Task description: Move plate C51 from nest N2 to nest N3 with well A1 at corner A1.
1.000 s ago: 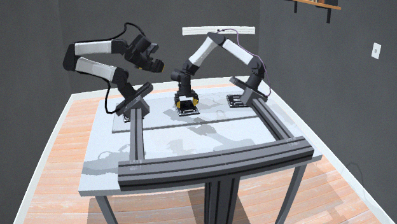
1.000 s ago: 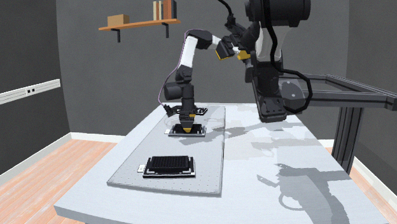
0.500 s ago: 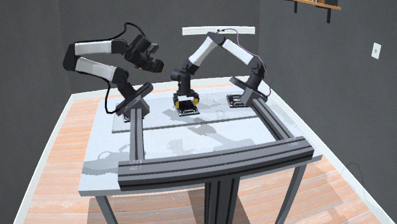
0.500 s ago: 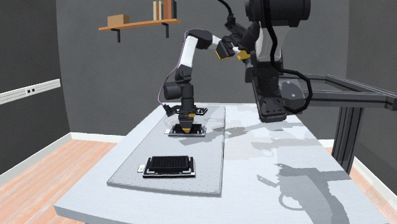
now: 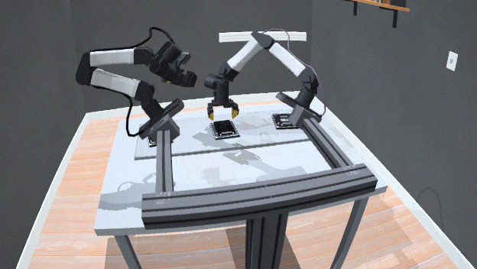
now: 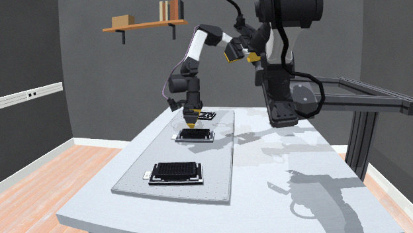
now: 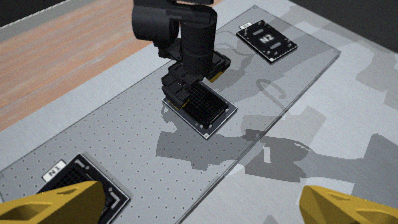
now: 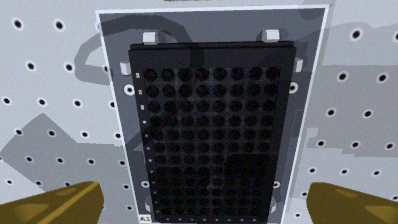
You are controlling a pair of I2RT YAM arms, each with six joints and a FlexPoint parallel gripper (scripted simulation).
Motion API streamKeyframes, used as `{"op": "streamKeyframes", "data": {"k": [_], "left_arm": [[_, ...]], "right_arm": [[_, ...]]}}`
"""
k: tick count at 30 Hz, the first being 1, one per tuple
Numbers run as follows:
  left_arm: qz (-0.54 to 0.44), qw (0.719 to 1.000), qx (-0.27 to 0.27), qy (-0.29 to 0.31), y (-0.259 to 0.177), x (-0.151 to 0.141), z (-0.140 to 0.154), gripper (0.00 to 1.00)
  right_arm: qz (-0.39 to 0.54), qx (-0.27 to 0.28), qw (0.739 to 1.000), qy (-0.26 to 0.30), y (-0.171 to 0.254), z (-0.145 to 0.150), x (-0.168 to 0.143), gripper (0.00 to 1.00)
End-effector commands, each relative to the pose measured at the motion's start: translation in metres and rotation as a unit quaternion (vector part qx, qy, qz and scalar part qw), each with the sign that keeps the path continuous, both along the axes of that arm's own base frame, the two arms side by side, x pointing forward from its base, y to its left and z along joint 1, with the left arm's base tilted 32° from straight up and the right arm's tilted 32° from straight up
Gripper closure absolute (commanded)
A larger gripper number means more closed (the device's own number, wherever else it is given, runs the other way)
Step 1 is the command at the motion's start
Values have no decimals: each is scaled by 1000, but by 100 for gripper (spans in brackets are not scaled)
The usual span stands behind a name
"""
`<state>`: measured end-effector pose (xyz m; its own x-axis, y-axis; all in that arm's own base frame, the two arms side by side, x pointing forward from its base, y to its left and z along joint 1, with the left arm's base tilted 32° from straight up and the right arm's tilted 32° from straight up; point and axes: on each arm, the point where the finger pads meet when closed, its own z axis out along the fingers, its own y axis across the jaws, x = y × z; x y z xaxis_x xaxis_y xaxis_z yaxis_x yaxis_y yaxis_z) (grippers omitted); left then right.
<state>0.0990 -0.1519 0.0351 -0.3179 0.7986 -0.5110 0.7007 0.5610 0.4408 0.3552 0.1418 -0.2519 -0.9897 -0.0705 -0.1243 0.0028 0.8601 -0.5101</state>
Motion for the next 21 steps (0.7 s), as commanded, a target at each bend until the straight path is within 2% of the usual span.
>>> {"op": "streamKeyframes", "data": {"k": [1, 3, 7, 14, 18, 21], "left_arm": [[1, 1000, -3, -3, -1, 0, 2, 0], [1, 1000, -3, -3, -1, 0, 2, 0], [1, 1000, -3, -3, -1, 0, 2, 0], [1, 1000, -3, -3, -1, 0, 2, 0], [1, 1000, -3, -3, -1, 0, 2, 0], [1, 1000, -3, -3, -1, 0, 2, 0]], "right_arm": [[7, 1, 1000, 8, 9, 9, -8, 0], [18, -2, 1000, 6, 2, -1, -6, 0], [102, 16, 994, -28, 24, 17, 11, 0], [236, 29, 971, -29, 31, 41, -5, 0], [259, 29, 965, -29, 25, 48, -7, 0], [310, 30, 950, -29, 25, 58, -17, 0]]}}
